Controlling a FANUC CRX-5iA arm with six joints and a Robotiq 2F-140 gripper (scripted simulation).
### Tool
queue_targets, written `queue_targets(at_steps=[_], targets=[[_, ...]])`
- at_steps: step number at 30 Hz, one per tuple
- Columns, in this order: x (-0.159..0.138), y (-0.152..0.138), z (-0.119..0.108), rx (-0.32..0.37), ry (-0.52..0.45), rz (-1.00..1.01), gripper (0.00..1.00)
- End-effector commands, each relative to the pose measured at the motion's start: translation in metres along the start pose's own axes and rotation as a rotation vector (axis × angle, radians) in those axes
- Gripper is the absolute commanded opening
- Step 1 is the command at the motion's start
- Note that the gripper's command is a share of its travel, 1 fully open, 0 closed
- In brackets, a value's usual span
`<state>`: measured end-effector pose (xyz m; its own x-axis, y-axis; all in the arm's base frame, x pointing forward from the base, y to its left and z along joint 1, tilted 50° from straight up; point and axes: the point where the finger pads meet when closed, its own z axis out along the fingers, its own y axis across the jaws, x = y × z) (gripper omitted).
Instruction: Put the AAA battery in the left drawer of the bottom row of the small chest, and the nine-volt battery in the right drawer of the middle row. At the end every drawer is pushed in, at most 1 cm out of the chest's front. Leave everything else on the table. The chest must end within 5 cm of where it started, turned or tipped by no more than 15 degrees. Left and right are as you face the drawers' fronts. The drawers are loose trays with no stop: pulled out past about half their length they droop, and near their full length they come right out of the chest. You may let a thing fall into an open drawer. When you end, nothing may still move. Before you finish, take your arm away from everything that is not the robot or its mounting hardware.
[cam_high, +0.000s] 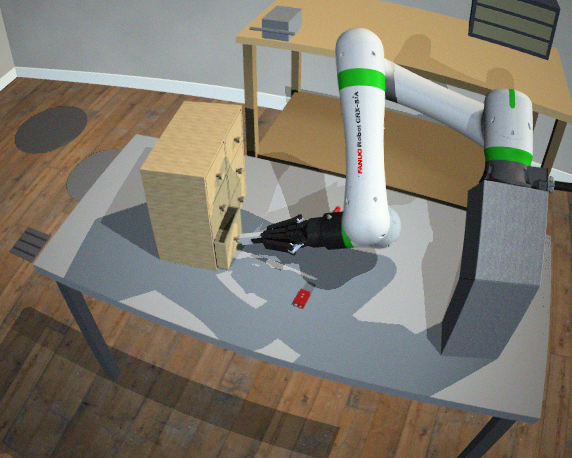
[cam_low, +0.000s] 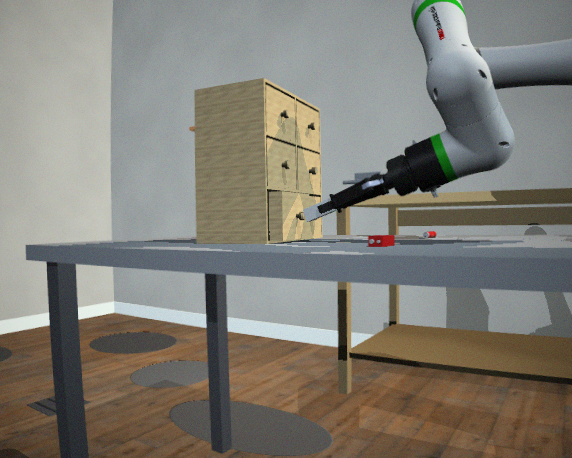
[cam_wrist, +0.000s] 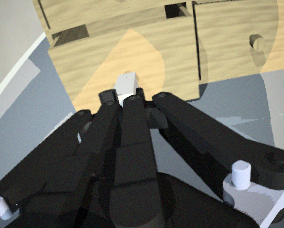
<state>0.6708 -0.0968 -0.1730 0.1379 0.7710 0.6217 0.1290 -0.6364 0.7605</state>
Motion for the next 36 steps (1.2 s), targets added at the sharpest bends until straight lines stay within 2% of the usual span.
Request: queue_targets(at_steps=[1,18,36], targets=[[0.002,0.000,0.004,0.000,0.000,0.000,0.00],[0.008,0.000,0.022,0.000,0.000,0.000,0.00],[0.010,0.000,0.028,0.000,0.000,0.000,0.00]])
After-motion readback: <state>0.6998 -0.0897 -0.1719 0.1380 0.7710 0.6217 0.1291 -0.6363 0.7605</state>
